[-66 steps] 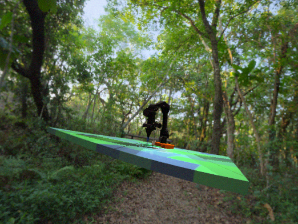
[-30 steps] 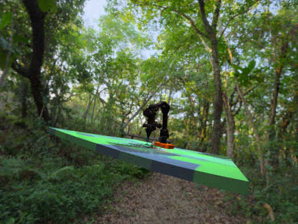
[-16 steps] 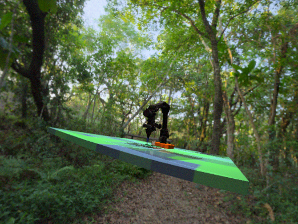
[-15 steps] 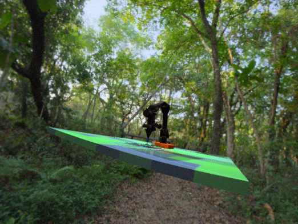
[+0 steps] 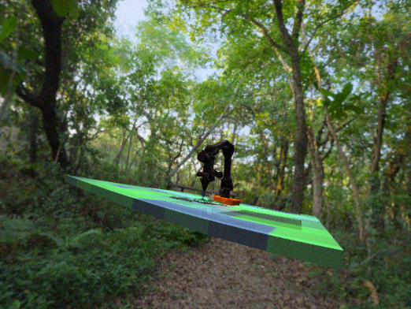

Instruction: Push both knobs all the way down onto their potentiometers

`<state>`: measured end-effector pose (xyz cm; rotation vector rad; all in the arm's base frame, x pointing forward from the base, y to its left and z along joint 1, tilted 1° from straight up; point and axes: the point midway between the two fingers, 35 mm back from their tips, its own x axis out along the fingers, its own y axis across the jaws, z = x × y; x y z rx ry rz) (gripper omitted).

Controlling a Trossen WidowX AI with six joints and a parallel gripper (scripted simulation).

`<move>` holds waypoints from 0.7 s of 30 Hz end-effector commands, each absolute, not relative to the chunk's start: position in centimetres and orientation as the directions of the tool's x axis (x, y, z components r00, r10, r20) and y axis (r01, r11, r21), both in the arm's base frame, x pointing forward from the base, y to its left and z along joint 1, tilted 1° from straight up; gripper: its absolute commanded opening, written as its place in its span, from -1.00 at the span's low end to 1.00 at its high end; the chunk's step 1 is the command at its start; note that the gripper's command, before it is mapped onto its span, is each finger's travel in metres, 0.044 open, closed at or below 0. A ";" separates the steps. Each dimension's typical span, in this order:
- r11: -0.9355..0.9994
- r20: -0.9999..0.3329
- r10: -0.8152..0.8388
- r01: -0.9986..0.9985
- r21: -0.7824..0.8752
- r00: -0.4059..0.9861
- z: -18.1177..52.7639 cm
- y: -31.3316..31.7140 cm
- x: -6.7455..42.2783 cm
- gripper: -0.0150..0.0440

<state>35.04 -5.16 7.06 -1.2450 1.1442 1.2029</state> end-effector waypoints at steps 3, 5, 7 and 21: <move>-0.036 -0.999 0.015 -0.998 -0.043 0.042 5.9 -5.2 35.2 -0.49; -0.036 -0.999 0.015 -0.998 -0.043 0.042 5.9 -5.2 35.2 -0.49; -0.036 -0.999 0.015 -0.998 -0.043 0.042 5.9 -5.2 35.2 -0.49; -0.036 -0.999 0.015 -0.998 -0.043 0.042 5.7 -5.2 35.2 -0.49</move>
